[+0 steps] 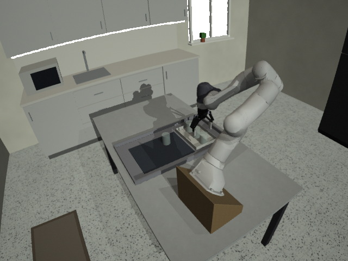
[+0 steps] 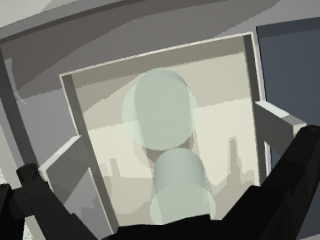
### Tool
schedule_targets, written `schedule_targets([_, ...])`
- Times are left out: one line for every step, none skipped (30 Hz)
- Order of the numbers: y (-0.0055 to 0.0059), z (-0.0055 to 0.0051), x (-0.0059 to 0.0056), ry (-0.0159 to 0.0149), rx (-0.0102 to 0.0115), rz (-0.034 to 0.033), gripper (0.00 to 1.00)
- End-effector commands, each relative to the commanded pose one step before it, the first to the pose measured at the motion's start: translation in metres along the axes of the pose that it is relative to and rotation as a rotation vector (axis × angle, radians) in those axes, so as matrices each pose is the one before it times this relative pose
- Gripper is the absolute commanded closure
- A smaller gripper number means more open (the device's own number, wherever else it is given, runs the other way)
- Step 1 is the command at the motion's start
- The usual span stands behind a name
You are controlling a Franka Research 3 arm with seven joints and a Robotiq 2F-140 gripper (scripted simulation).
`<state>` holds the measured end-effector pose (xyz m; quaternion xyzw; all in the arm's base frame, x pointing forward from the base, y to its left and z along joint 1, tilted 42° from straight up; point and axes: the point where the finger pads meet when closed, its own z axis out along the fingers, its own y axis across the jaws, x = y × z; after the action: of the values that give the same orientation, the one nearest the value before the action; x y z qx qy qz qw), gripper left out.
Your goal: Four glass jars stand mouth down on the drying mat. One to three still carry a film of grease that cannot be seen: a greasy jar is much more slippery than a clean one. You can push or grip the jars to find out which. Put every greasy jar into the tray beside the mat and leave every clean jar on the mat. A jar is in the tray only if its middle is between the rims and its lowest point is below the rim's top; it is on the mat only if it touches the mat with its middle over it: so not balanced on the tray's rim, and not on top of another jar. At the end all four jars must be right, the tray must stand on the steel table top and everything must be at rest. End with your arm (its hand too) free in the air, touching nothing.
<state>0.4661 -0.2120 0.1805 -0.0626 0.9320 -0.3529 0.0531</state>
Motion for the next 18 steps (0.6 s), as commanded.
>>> schedule_targets([-0.00202,-0.01240,0.00805,0.02531,0.00953,-0.01130,0.00])
schedule_targets([0.00000,-0.00391,0.00000,0.00000,0.00000,0.00000,0.00])
schedule_targets([0.00000,-0.00391,0.00000,0.00000,0.00000,0.00000,0.00])
schedule_targets([0.00000,-0.00391,0.00000,0.00000,0.00000,0.00000,0.00])
schedule_targets([0.00000,0.00000,0.00000,0.00000,0.00000,0.00000,0.00])
schedule_targets([0.00000,0.00000,0.00000,0.00000,0.00000,0.00000,0.00])
schedule_targets([0.00000,-0.00391,0.00000,0.00000,0.00000,0.00000,0.00])
schedule_targets([0.00000,-0.00391,0.00000,0.00000,0.00000,0.00000,0.00])
schedule_targets([0.00000,-0.00391,0.00000,0.00000,0.00000,0.00000,0.00])
schedule_targets([0.00000,-0.00391,0.00000,0.00000,0.00000,0.00000,0.00])
schedule_targets([0.00000,-0.00391,0.00000,0.00000,0.00000,0.00000,0.00])
schedule_targets([0.00000,-0.00391,0.00000,0.00000,0.00000,0.00000,0.00])
schedule_targets([0.00000,-0.00391,0.00000,0.00000,0.00000,0.00000,0.00])
schedule_targets([0.00000,-0.00391,0.00000,0.00000,0.00000,0.00000,0.00])
schedule_targets([0.00000,-0.00391,0.00000,0.00000,0.00000,0.00000,0.00])
schedule_targets([0.00000,-0.00391,0.00000,0.00000,0.00000,0.00000,0.00])
schedule_targets([0.00000,-0.00391,0.00000,0.00000,0.00000,0.00000,0.00])
schedule_targets([0.00000,-0.00391,0.00000,0.00000,0.00000,0.00000,0.00])
